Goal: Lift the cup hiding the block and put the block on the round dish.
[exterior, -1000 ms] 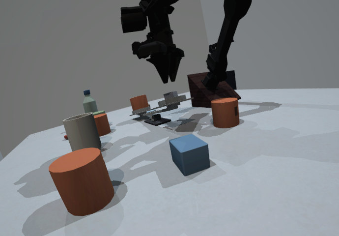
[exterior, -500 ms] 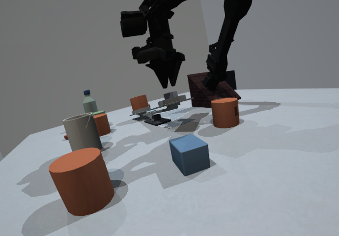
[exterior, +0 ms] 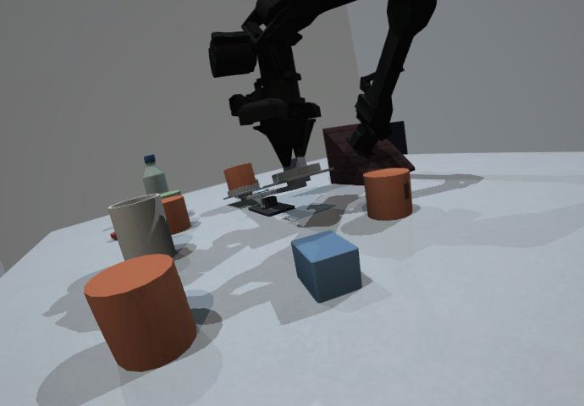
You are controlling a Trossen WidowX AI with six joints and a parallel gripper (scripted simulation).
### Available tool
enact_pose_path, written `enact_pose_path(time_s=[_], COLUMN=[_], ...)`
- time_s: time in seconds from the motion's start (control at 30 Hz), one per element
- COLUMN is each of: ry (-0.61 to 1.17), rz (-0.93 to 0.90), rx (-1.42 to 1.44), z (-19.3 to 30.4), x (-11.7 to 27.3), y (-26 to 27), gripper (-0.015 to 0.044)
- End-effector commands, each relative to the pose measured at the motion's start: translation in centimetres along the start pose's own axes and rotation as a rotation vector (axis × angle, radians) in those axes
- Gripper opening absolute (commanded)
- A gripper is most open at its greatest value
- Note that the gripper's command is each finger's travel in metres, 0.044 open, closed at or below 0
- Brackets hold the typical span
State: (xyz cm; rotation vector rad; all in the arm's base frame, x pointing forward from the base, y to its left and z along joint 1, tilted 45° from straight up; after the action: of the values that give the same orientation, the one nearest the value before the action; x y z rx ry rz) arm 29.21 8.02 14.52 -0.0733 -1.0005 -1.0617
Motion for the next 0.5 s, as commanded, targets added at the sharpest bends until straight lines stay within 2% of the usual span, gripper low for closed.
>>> enact_pose_path(time_s=[0.0, 0.17, 0.3, 0.47], ry=[0.004, 0.004, 0.004, 0.004], rz=[-0.002, -0.002, -0.002, -0.002], rx=[-0.006, -0.005, -0.005, -0.005], z=[0.06, 0.09, 0.09, 0.09], x=[-0.79, -1.34, -1.34, -1.34], y=[-0.08, -0.10, -0.10, -0.10], gripper=[0.0260, 0.0260, 0.0155, 0.0122])
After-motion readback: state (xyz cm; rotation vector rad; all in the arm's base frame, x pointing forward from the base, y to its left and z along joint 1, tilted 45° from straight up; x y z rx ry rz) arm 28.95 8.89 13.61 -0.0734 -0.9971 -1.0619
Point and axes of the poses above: the point midway between the two fingers, 35 mm back from their tips, its own x axis back along the fingers, its own y axis across the jaws, z = x × y, the point moved 4 cm from there along x, back along the fingers, and after that the axes turned 2 degrees about x, right-handed, at the moved point
